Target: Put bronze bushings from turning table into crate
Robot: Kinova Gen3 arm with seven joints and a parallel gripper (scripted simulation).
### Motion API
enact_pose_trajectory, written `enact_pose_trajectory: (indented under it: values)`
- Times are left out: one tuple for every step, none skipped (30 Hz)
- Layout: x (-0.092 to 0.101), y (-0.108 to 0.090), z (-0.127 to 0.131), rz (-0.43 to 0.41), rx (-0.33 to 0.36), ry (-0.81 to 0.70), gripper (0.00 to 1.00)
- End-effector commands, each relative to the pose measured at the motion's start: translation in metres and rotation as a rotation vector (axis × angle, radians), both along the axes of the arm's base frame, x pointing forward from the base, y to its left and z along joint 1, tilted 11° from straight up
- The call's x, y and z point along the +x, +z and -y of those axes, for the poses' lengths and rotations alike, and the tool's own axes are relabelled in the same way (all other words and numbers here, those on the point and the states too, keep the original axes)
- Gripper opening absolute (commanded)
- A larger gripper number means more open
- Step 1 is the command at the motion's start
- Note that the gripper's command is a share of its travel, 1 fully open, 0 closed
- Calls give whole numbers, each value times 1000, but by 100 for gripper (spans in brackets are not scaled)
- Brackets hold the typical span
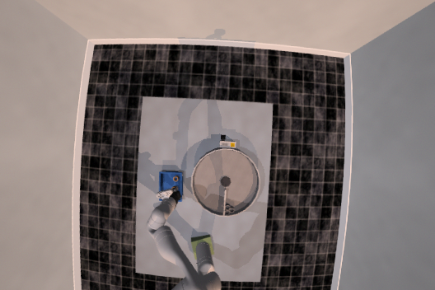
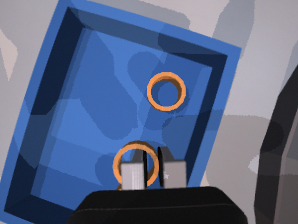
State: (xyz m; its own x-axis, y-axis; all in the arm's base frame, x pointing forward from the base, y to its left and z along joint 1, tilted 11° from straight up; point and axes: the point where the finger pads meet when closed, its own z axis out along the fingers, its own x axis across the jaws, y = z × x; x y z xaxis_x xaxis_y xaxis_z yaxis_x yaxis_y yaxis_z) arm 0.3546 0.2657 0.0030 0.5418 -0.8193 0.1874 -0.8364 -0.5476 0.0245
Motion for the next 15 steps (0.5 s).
enact_pose_trajectory:
  values:
    - [0,0,-1,1,1,1,0]
    - [0,0,-1,1,1,1,0]
    - [0,0,-1,1,1,1,0]
    - [0,0,-1,1,1,1,0]
    - [0,-1,0,1,1,0,0]
    - [0,-3,0,1,1,1,0]
    - [1,-5,0,1,1,1,0]
    - [1,-6,1,1,1,1,0]
    - [1,-8,1,1,1,1,0]
    - [1,-8,1,1,1,1,0]
    - [1,-8,1,1,1,1,0]
    - [1,-8,1,1,1,1,0]
    - [1,-8,1,1,1,1,0]
    - [1,-8,1,1,1,1,0]
    - [1,-8,1,1,1,1,0]
